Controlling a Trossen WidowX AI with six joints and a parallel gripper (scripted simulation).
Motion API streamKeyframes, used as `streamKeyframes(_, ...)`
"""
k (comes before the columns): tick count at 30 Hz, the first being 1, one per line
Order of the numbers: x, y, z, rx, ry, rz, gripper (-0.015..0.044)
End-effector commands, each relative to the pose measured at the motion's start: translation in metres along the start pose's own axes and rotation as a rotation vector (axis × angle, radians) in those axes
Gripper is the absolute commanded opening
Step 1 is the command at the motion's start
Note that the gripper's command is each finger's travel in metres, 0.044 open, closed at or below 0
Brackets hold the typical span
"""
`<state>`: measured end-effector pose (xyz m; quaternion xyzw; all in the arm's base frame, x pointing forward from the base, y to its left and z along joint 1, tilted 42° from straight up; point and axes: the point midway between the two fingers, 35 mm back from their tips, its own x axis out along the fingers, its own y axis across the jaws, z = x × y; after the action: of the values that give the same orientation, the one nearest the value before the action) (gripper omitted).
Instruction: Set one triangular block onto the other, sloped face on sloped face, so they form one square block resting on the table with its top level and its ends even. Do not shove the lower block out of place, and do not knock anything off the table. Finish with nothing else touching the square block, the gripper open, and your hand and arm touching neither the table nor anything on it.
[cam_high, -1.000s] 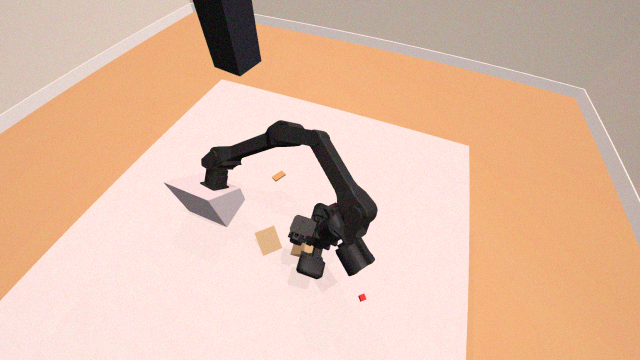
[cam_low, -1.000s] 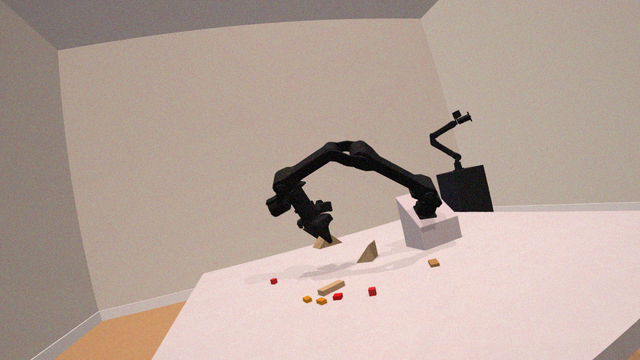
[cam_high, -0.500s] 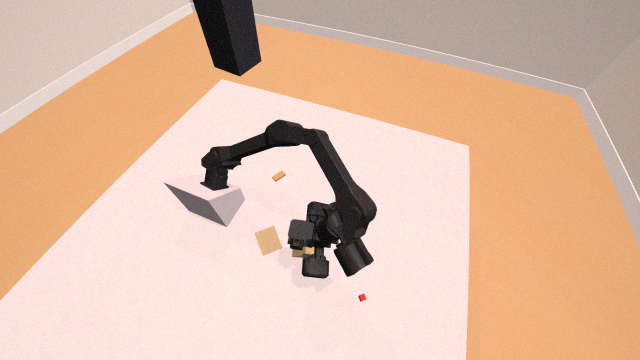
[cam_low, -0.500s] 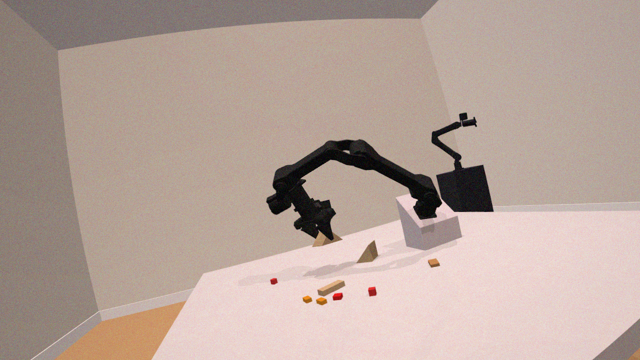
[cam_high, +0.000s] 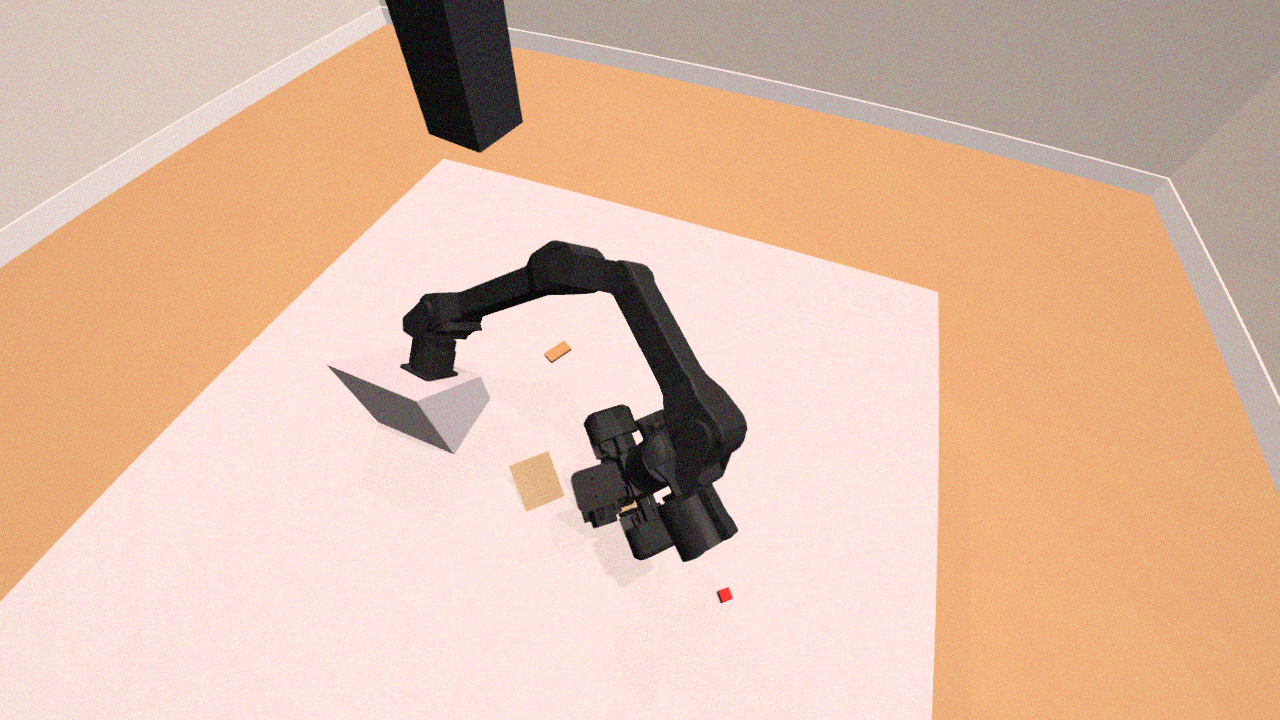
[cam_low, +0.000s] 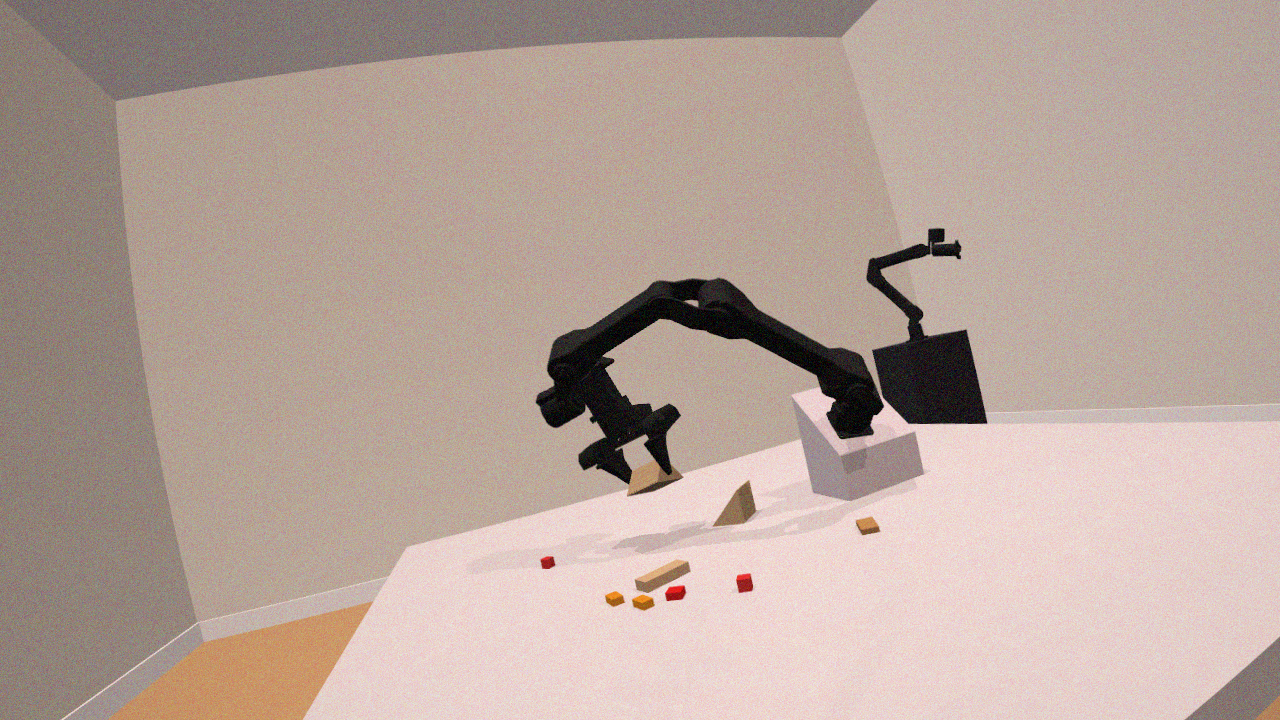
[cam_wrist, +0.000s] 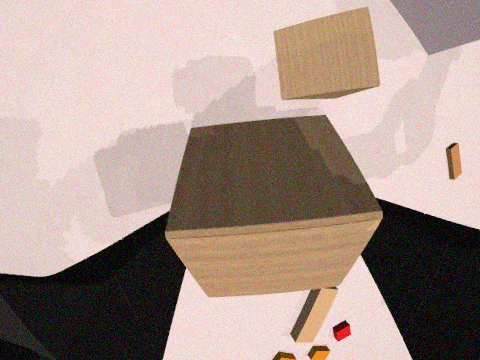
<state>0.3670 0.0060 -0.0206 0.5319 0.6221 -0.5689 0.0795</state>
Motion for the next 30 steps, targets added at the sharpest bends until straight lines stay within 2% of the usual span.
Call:
streamKeyframes(1, -0.0005, -0.0004, 0.0010, -0.143, 0.027, -0.006, 0.0000)
streamKeyframes(30, -0.0006, 0.0004, 0.0047, -1.090, 0.156, 0.054, 0.0000)
